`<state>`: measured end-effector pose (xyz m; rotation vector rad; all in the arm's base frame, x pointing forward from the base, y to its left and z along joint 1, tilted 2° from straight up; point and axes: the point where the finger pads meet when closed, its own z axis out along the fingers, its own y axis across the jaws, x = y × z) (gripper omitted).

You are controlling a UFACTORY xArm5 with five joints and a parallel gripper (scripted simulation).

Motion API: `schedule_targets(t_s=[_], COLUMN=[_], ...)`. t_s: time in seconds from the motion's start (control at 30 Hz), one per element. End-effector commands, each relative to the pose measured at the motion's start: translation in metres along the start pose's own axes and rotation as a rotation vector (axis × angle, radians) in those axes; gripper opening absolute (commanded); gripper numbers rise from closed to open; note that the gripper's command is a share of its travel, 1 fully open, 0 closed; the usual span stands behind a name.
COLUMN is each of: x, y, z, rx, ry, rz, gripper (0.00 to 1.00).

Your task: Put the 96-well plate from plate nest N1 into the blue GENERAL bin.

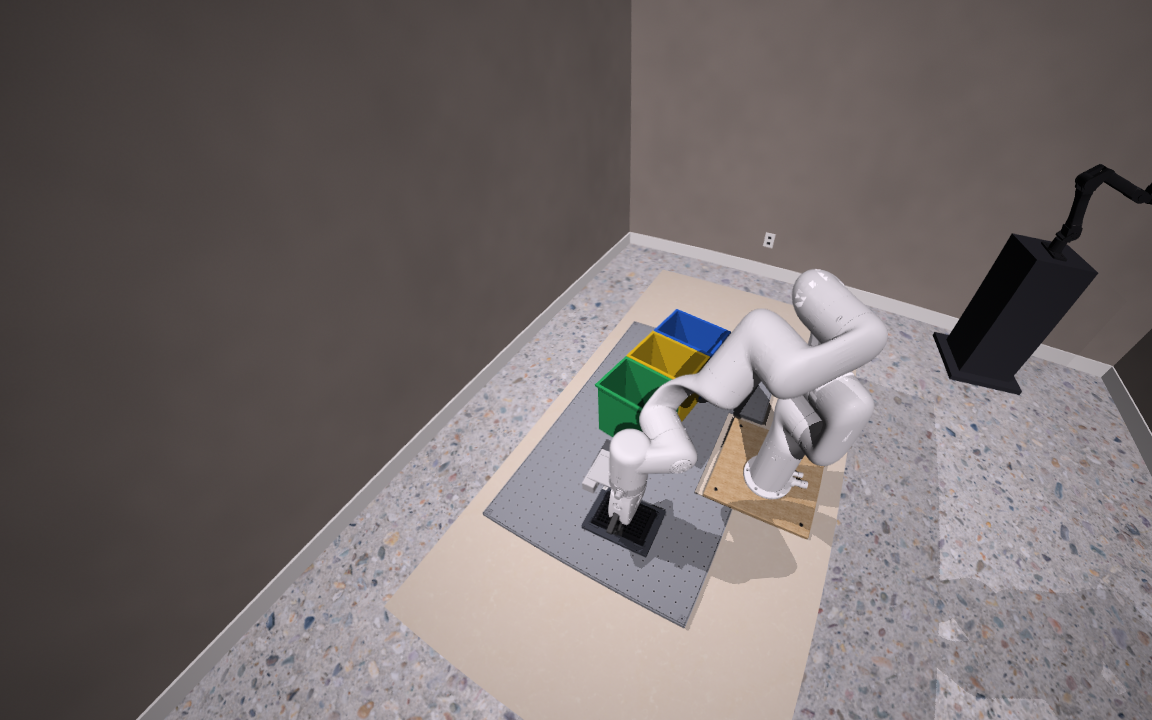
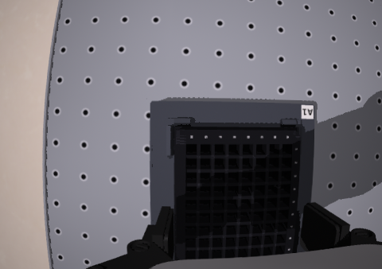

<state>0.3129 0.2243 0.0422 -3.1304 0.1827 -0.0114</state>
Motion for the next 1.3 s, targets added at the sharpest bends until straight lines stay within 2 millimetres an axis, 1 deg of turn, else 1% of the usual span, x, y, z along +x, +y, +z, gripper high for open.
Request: schedule_targets(t_s=[0.0,0.47,1.1,1.13,1.27], x=[0.001,0.0009,0.0009,0.0009,0.0009], y=[-0.001,-0.0012,-0.0012,-0.0011,-0.0011], z=[0.0009,0.0103,0.0103,0.0096,0.0096], rx=[0.002,0.002,0.002,0.002,0.002], ry=[0.003,0.003,0.003,0.003,0.003], rz=[0.0,0.0,0.0,0.0,0.0], gripper=[1.0,1.0,1.0,0.0,0.0])
